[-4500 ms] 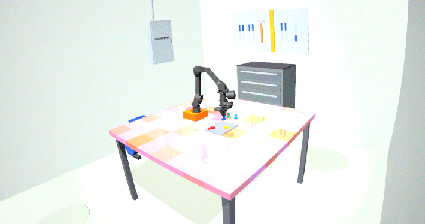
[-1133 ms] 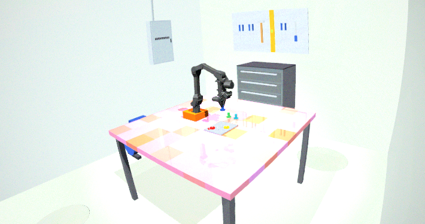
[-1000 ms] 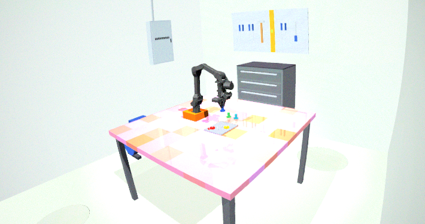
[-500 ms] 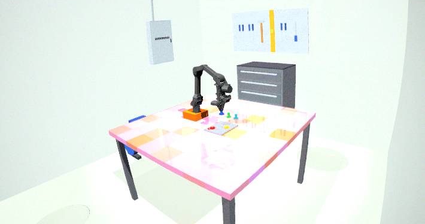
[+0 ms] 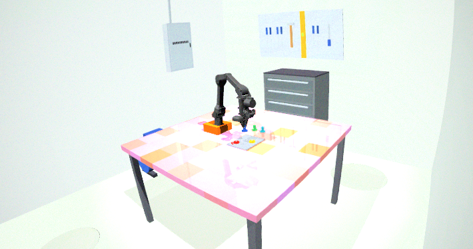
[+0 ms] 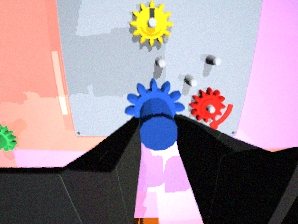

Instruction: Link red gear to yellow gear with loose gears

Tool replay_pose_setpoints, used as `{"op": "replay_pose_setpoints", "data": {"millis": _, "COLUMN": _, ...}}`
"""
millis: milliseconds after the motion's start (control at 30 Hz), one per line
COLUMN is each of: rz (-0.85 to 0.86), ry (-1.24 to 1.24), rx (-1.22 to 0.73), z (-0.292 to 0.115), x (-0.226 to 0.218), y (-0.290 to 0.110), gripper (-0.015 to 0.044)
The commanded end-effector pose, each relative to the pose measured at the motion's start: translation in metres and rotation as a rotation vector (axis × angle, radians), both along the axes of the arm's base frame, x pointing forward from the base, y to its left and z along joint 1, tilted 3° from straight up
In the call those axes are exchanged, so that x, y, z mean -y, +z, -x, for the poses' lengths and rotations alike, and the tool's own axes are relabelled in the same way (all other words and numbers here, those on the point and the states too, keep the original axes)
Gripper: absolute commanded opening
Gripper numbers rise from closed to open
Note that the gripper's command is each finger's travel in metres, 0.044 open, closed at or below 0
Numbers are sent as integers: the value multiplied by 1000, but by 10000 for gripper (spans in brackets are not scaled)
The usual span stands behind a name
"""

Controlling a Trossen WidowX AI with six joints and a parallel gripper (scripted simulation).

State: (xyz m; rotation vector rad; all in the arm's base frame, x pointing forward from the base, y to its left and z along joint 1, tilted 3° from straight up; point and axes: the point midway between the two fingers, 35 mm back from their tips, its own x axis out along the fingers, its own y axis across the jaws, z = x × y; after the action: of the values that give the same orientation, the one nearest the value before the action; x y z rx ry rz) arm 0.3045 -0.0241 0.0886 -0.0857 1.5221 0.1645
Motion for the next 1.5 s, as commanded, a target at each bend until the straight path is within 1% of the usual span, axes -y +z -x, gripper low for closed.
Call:
{"op": "replay_pose_setpoints", "data": {"millis": 0, "rz": 8, "ry": 5, "rx": -2, "z": -3, "x": 12, "y": -6, "gripper": 0}}
{"op": "replay_pose_setpoints", "data": {"millis": 400, "rz": 12, "ry": 11, "rx": -3, "z": -9, "x": 40, "y": -20, "gripper": 0}}
{"op": "replay_pose_setpoints", "data": {"millis": 1167, "rz": 13, "ry": 14, "rx": -2, "z": -10, "x": 41, "y": -18, "gripper": 0}}
{"op": "replay_pose_setpoints", "data": {"millis": 1467, "rz": 18, "ry": 165, "rx": 5, "z": -10, "x": 40, "y": -27, "gripper": 0}}
